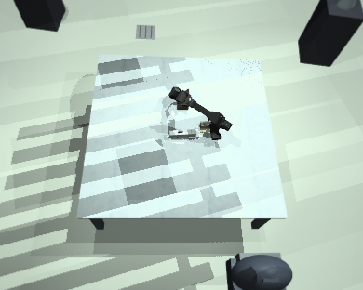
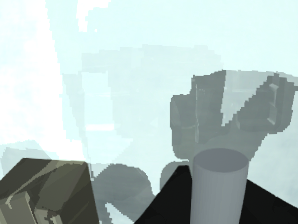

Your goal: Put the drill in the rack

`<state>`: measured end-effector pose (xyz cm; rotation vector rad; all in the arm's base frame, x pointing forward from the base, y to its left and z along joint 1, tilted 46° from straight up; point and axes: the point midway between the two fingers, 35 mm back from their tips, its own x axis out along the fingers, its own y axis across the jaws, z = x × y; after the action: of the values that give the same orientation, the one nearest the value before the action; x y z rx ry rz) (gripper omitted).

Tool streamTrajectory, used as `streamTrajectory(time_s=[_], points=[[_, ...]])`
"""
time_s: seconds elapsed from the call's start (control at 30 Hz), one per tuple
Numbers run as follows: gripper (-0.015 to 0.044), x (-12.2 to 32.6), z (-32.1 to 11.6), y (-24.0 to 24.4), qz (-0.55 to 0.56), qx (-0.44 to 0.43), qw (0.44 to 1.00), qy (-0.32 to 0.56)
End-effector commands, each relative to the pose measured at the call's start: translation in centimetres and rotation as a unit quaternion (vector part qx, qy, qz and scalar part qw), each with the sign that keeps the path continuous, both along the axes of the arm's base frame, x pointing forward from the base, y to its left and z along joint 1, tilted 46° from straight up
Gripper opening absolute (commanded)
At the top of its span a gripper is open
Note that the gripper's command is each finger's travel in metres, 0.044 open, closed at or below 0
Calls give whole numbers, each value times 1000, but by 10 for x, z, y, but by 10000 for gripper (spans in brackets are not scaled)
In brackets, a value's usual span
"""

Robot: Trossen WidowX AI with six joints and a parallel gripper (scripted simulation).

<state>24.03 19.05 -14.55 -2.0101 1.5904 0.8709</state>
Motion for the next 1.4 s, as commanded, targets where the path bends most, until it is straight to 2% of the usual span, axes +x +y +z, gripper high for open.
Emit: streamTrajectory(time_s=[0.0, 1.37], points=[[0, 0, 2, 2, -3, 3, 1000, -2], [0, -5, 15, 13, -3, 3, 1000, -2]])
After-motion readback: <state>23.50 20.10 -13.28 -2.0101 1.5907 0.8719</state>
